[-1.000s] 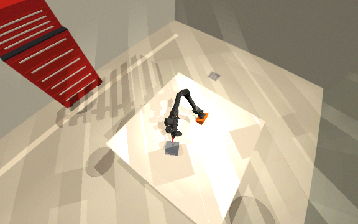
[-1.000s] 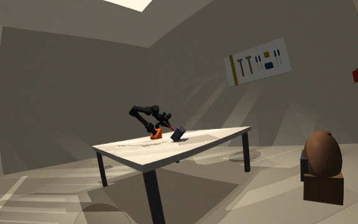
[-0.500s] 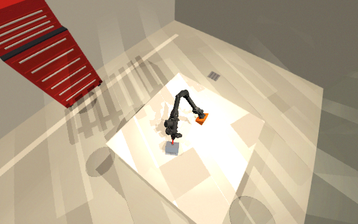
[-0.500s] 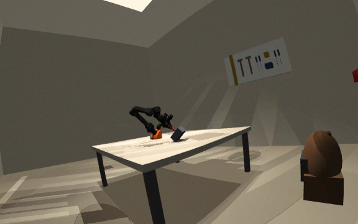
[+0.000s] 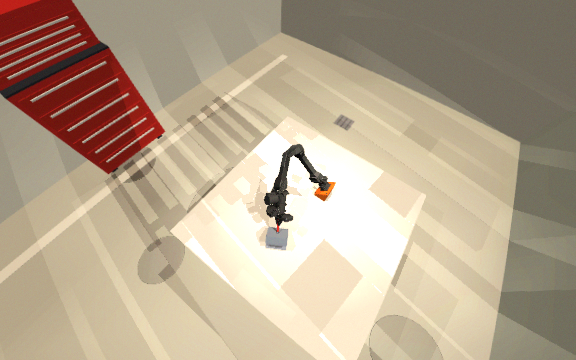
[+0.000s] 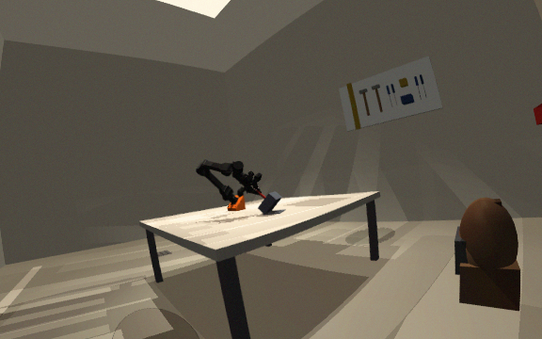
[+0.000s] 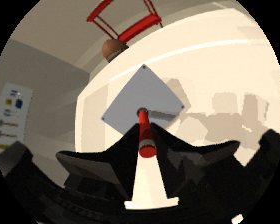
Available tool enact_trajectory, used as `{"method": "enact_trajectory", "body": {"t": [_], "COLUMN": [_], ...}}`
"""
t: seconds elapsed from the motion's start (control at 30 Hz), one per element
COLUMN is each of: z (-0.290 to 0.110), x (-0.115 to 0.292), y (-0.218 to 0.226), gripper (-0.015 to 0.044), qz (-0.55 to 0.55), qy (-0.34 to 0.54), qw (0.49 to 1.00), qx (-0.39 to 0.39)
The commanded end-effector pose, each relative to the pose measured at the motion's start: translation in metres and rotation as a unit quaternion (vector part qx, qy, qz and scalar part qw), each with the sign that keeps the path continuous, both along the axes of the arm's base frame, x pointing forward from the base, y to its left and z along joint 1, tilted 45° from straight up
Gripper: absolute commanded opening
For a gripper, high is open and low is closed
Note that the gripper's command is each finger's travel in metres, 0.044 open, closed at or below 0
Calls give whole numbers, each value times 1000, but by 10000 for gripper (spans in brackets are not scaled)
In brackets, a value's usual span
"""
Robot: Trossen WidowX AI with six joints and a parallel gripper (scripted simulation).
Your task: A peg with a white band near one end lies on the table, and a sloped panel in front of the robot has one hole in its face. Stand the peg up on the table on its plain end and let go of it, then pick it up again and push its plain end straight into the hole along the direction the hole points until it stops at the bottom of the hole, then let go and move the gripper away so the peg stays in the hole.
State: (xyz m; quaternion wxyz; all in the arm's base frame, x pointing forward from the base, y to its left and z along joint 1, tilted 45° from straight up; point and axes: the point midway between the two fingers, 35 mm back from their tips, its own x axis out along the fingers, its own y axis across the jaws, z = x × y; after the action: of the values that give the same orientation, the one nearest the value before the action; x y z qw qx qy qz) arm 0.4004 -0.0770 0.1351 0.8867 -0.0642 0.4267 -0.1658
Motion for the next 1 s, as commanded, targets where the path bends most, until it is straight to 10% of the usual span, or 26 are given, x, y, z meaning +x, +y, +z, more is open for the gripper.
{"method": "enact_trajectory", "body": {"t": [0.0, 0.97], "z": [0, -10], "x": [0, 5], "y": [0, -1], "gripper": [0, 0], "qz": [-1, -1], "qy": [-1, -2], "qw": [1000, 1000], "qx": [0, 0]}}
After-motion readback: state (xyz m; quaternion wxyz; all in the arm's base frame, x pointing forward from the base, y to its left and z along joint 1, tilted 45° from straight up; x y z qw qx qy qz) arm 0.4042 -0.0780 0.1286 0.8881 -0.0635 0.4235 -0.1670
